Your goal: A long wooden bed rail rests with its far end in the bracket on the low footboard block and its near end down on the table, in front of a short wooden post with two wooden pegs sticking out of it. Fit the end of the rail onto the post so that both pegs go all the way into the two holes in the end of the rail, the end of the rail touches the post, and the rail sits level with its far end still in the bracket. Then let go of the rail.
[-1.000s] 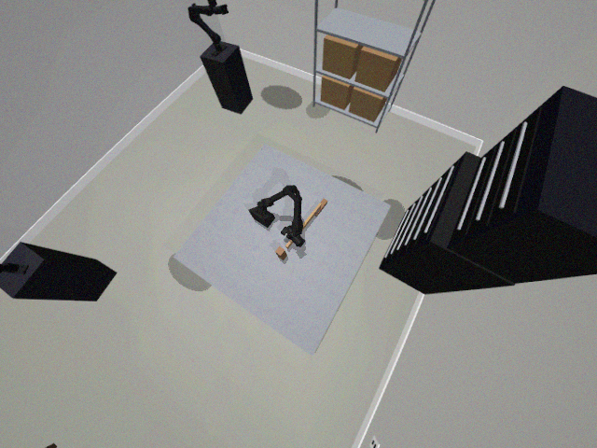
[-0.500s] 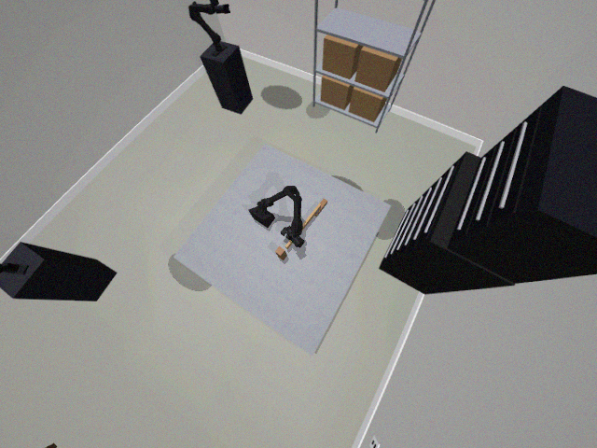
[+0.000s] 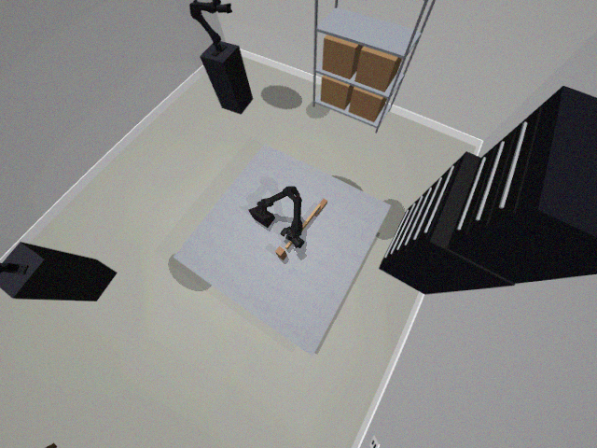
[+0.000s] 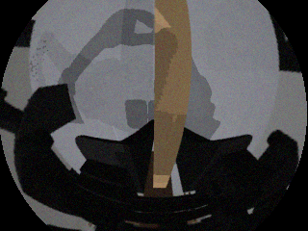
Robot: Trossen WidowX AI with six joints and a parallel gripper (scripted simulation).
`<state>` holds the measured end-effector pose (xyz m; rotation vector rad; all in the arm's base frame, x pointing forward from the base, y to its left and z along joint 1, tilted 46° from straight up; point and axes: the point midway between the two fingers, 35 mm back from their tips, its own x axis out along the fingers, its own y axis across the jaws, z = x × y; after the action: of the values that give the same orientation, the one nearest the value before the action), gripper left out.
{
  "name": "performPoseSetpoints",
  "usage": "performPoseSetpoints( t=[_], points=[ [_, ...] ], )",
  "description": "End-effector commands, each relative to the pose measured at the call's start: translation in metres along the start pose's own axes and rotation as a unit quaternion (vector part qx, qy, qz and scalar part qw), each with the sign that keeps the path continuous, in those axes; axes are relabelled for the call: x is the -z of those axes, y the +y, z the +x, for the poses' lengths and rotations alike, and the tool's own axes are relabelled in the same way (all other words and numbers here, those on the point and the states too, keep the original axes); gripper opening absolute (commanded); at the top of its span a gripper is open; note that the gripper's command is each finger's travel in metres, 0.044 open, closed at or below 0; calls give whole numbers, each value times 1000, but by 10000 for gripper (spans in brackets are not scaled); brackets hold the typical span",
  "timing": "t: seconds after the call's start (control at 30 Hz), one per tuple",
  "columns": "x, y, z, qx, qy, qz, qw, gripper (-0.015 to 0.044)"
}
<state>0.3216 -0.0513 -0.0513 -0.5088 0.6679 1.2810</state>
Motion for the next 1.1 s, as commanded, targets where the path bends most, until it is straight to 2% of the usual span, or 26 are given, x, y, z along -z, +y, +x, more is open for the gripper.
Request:
performPoseSetpoints(
  t=[0.0,1.07],
  points=[
    [3,-4,-4,8,1,0,1000,0],
    [13,-3,-4,8,2,0,1000,0]
  ],
)
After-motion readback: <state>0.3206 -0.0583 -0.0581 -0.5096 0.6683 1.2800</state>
